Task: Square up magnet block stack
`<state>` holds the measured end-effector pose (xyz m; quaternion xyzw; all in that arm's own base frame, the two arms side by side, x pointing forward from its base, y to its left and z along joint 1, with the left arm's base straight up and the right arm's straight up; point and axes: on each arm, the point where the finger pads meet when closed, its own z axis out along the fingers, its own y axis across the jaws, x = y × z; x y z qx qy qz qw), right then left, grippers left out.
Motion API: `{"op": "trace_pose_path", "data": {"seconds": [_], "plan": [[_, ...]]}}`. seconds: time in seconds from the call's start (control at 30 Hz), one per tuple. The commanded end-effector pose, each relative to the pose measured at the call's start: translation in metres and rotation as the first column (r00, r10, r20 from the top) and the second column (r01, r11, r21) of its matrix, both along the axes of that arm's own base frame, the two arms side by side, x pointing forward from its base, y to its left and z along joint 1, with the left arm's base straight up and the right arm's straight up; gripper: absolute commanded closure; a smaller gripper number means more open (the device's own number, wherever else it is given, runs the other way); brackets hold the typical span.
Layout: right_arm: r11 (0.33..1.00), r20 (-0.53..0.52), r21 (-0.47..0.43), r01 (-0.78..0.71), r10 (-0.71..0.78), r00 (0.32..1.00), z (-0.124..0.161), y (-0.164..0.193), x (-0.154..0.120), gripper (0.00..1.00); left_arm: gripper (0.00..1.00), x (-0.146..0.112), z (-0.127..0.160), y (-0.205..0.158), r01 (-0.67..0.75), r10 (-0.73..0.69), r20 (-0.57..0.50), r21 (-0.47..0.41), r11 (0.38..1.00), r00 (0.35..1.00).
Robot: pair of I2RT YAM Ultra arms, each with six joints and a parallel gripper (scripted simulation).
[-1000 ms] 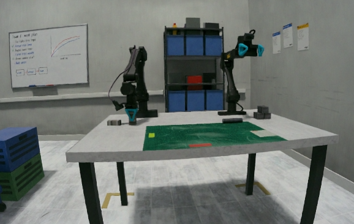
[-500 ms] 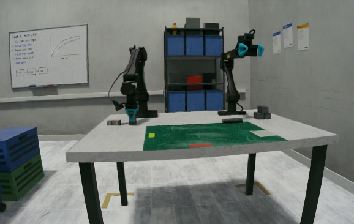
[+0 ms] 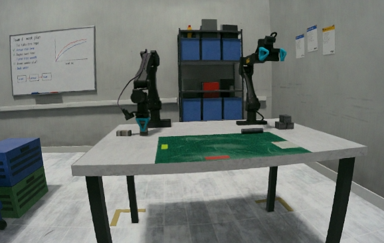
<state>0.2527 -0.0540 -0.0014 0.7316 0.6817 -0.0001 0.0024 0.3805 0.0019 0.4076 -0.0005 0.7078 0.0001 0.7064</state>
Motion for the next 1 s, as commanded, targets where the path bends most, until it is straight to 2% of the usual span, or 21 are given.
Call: {"op": "trace_pose_path", "data": {"seconds": [0.0, 0.83, 0.87, 0.97], "plan": [[1.000, 0.023, -0.023, 0.006, -0.006, 1.000, -0.0008, -0.0047, 0.0068, 0.70, 0.00, -0.0089, 0.0180, -0.0019, 0.001, -0.002, 0.027, 0.009, 1.000, 1.000], [1.000, 0.023, -0.023, 0.006, -0.006, 1.000, -0.0008, -0.0047, 0.0068, 0.70, 0.00, -0.0089, 0.0181, -0.0019, 0.001, -0.002, 0.027, 0.009, 1.000, 1.000], [1.000, 0.023, -0.023, 0.006, -0.006, 1.000, -0.0008, -0.0047, 0.0068, 0.38, 0.00, -0.0089, 0.0181, -0.0019, 0.001, -0.002, 0.027, 0.009, 1.000, 1.000], [1.000, 0.023, -0.023, 0.005, -0.005, 1.000, -0.0008, -0.0047, 0.0068, 0.38, 0.00, -0.0089, 0.0180, -0.0019, 0.001, -0.002, 0.027, 0.009, 1.000, 1.000]]}}
